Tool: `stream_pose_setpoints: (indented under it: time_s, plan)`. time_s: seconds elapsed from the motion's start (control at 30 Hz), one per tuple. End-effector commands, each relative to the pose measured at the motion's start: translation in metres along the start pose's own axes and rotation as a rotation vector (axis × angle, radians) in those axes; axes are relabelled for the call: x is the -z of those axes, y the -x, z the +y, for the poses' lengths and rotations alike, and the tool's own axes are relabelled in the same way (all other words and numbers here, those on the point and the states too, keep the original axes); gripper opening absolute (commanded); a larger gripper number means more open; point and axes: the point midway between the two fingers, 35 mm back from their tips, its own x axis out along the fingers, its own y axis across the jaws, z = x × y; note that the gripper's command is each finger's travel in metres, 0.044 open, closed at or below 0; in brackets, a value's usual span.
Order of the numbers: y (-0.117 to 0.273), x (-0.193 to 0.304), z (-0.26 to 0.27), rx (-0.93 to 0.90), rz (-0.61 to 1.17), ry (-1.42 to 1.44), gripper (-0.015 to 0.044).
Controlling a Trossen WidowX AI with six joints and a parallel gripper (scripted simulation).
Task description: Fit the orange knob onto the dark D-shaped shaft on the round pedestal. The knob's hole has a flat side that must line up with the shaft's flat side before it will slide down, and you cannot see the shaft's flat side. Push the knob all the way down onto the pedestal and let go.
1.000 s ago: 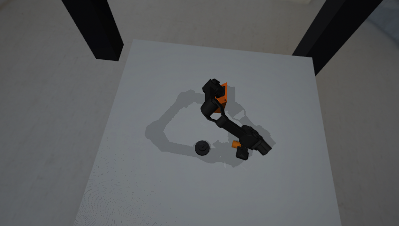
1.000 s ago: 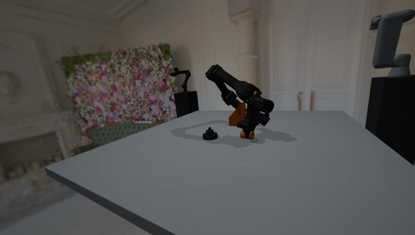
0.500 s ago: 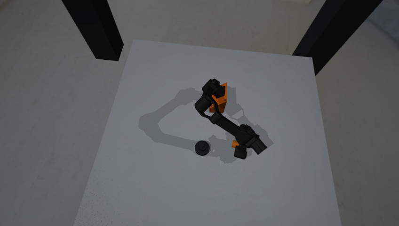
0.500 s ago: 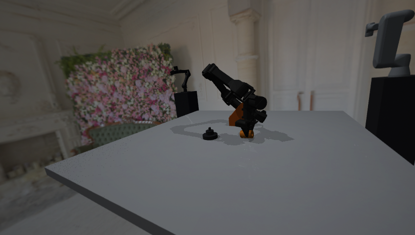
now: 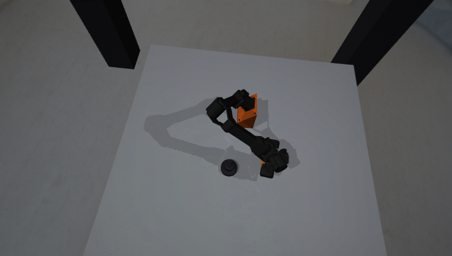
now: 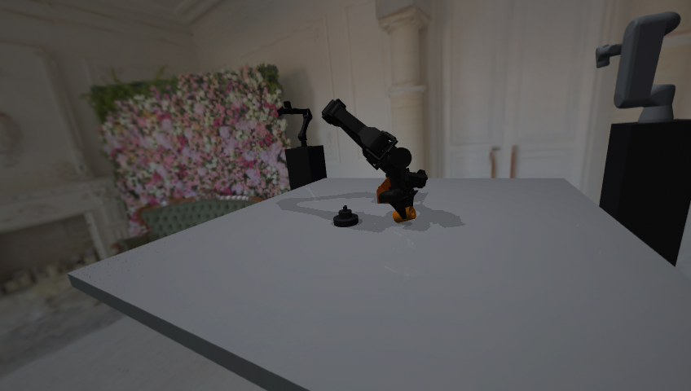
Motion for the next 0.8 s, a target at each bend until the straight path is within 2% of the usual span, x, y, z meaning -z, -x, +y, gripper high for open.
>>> stream_pose_setpoints:
  time_s: [0.0, 0.77]
  plan:
    - [0.002, 0.004, 0.000, -0.001, -0.060, 0.001, 0.0179]
    - [0.010, 0.028, 0.001, -0.004, -0.456, 0.004, 0.0179]
